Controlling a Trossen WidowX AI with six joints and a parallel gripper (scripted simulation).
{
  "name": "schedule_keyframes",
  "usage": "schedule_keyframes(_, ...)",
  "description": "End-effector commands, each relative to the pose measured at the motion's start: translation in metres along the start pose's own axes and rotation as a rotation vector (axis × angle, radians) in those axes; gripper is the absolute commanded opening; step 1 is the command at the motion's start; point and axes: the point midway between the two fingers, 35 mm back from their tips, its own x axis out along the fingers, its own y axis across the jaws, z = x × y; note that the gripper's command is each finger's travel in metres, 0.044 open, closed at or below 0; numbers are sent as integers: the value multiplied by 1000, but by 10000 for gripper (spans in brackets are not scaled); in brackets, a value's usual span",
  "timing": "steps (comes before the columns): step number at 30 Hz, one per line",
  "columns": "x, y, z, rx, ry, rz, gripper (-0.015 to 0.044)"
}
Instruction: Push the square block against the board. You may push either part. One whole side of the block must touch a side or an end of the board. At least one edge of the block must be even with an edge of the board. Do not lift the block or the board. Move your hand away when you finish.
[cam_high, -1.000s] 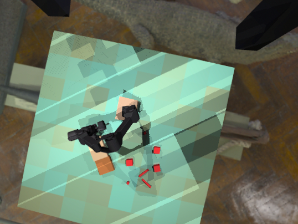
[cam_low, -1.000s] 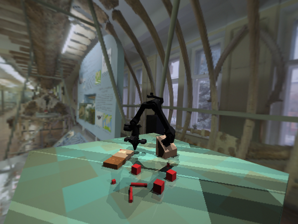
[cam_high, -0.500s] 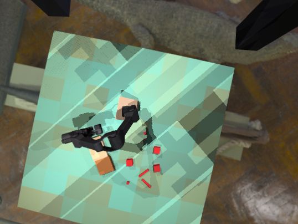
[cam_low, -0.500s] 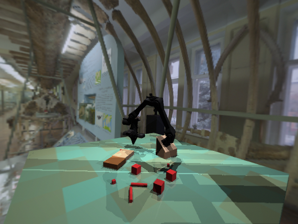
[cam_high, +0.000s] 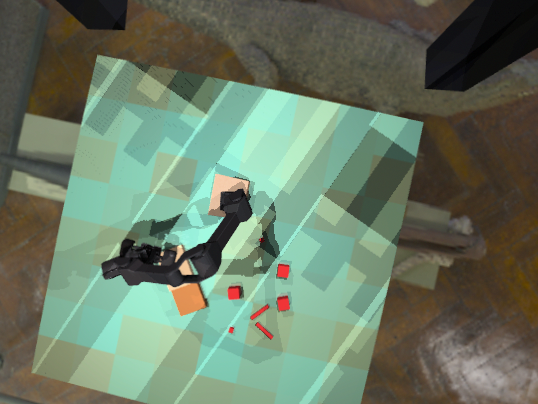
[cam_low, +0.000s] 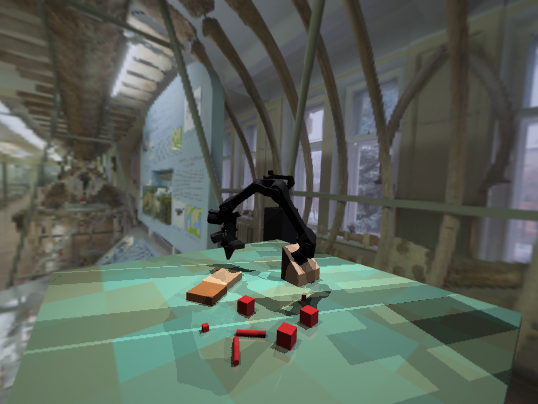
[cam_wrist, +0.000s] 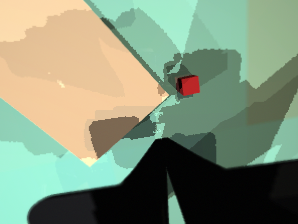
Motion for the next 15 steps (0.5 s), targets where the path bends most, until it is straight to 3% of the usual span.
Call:
schedule_keyframes(1,3,-1,13,121,5,9,0)
schedule_keyframes(15,6,-1,64,581,7,7,0)
